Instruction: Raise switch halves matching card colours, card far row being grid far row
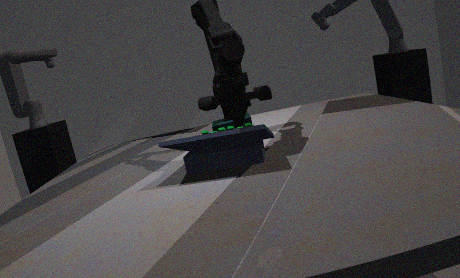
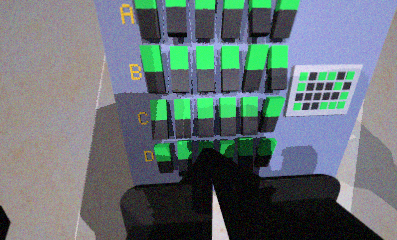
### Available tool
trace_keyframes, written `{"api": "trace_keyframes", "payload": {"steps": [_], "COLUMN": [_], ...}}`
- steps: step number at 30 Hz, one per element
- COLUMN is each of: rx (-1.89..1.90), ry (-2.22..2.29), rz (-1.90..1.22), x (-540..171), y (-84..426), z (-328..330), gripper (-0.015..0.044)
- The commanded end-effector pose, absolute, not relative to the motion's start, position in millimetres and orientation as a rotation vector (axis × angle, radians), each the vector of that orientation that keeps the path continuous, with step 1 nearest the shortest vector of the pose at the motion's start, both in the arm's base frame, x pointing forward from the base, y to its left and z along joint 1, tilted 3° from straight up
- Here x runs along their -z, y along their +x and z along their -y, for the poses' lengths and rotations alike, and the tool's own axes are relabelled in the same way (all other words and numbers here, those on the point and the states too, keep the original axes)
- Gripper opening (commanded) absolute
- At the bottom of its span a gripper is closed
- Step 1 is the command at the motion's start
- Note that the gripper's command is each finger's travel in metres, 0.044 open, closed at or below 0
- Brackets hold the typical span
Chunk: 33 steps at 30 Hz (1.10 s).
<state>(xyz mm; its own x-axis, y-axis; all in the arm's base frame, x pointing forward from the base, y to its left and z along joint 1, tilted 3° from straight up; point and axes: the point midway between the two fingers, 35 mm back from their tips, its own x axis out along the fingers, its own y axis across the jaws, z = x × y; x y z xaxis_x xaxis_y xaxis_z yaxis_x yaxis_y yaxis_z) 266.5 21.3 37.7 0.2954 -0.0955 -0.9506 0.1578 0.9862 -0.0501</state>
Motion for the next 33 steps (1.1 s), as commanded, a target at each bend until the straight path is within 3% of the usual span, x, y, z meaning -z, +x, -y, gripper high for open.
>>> {"api": "trace_keyframes", "payload": {"steps": [1, 33], "rx": [0.163, 0.163], "ry": [0.056, 0.056], "rz": [-1.26, -1.26], "x": [-37.2, -34.3], "y": [266.8, 267.8], "z": [-21.8, -21.5], "gripper": [0.0, 0.0]}}
